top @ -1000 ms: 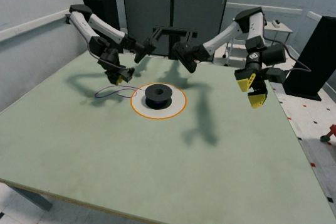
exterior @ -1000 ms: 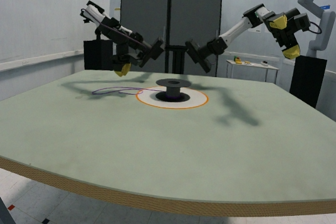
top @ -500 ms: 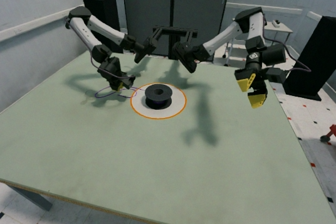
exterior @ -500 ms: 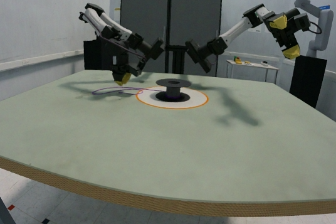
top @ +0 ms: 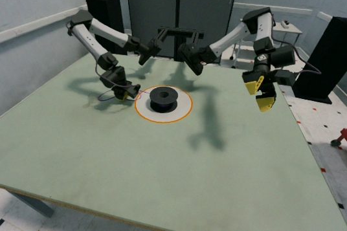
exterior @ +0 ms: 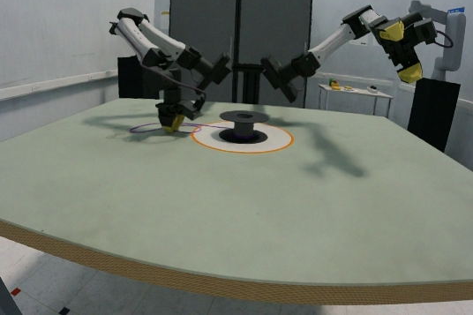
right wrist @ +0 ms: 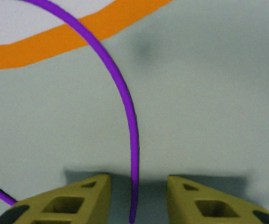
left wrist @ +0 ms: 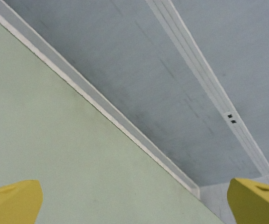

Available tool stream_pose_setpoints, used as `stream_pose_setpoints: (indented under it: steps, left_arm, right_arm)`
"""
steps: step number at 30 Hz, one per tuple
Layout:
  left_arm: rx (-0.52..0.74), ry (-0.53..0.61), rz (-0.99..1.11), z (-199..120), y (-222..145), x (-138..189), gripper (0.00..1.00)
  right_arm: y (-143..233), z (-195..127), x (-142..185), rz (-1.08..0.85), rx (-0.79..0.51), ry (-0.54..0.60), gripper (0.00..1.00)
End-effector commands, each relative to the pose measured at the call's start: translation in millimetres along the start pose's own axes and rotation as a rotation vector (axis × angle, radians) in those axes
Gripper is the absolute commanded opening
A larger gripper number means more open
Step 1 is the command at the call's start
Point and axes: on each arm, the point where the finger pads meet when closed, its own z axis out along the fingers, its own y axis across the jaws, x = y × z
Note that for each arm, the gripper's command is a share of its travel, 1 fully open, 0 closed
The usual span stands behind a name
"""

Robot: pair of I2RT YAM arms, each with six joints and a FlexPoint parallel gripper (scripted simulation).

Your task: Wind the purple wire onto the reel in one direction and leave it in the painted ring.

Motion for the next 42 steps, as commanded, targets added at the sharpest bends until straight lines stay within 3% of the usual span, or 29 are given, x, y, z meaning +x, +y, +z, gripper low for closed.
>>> stream_pose_setpoints:
  steps: [1, 25, 42]
  left_arm:
    - [0.014, -0.017, 0.010, 1.7, -2.0, -3.3, 1.00]
    - [0.014, -0.017, 0.010, 1.7, -2.0, -3.3, 1.00]
    - [0.014, -0.017, 0.010, 1.7, -2.0, -3.3, 1.00]
  right_arm:
    - [-7.1, 6.8, -3.1, 0.010, 0.029, -0.022, 0.30]
    - [-1.9, 9.4, -0.3, 0.010, 0.029, -0.022, 0.29]
    - [-1.9, 9.4, -0.3, 0.010, 0.029, -0.022, 0.10]
